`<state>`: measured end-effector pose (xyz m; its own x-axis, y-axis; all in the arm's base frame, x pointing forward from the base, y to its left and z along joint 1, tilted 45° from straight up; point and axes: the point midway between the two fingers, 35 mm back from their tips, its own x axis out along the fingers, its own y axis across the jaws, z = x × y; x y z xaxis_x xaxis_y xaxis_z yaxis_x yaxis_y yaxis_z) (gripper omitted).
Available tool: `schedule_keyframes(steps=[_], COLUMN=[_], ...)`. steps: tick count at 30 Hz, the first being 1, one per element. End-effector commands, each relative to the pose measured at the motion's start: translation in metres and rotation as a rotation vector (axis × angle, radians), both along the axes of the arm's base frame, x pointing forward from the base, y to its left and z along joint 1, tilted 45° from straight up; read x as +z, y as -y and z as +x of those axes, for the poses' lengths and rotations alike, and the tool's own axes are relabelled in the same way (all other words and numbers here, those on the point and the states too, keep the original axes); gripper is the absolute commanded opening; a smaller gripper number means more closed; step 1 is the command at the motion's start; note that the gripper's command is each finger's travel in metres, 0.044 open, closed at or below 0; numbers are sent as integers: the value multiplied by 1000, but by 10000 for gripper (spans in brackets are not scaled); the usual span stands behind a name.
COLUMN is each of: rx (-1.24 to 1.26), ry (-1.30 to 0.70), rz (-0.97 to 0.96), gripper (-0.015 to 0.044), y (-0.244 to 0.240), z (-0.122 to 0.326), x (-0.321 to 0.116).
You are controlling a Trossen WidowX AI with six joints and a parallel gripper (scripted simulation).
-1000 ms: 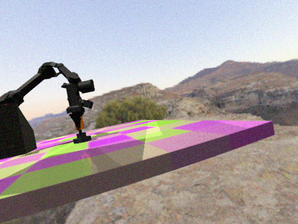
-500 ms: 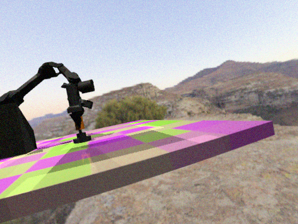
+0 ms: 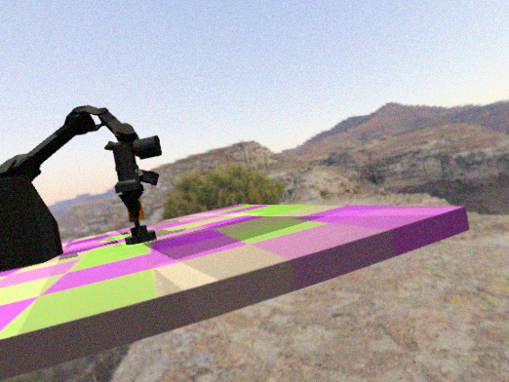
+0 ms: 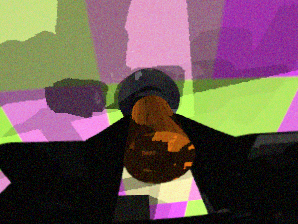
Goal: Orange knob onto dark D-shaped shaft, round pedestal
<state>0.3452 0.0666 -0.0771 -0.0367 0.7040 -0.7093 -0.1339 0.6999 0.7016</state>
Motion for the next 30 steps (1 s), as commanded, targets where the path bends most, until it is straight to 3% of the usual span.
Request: schedule_keyframes(steps=[1, 30], rx=[5, -73], ry=[4, -73], rz=[0, -4], gripper=[0, 0], y=[0, 1], z=[0, 1], x=[0, 0])
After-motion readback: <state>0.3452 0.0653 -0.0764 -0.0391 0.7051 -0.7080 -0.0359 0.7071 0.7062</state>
